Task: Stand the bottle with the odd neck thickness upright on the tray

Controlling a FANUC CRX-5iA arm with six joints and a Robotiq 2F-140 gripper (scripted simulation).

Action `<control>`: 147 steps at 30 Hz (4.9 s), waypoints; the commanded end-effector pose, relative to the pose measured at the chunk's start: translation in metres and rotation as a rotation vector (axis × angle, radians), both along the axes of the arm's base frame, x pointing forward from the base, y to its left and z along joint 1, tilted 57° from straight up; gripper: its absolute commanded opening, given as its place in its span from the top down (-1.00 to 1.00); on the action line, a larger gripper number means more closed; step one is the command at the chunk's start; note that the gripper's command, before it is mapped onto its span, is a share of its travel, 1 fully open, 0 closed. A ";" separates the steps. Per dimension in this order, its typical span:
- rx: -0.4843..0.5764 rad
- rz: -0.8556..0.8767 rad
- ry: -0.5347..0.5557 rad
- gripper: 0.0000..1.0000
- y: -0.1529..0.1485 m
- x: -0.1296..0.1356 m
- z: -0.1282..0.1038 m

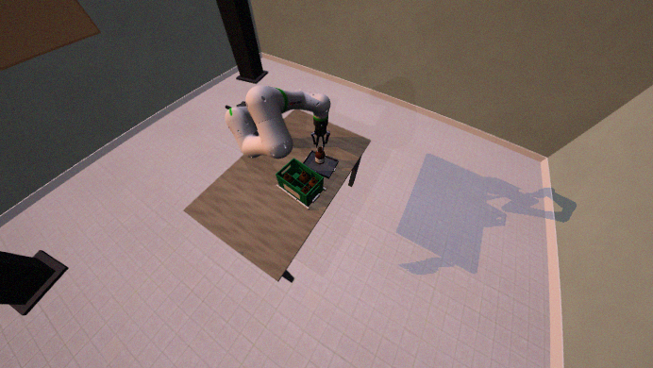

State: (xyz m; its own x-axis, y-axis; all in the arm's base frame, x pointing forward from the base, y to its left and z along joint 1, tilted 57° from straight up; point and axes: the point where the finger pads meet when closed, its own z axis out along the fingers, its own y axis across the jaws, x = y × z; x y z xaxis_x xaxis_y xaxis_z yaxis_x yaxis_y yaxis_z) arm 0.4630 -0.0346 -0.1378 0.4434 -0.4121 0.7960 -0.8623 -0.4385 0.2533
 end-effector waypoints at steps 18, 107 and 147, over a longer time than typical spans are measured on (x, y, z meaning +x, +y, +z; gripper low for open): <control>0.001 0.002 -0.001 0.80 -0.014 0.005 -0.010; 0.001 0.002 -0.001 0.80 -0.025 0.009 -0.018; 0.001 0.002 -0.001 0.80 -0.030 0.010 -0.021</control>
State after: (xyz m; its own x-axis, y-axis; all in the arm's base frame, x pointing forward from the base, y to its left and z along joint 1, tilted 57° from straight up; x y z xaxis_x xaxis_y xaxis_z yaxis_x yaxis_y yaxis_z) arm 0.4729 -0.0655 -0.1592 0.4431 -0.4120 0.7962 -0.8622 -0.4389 0.2528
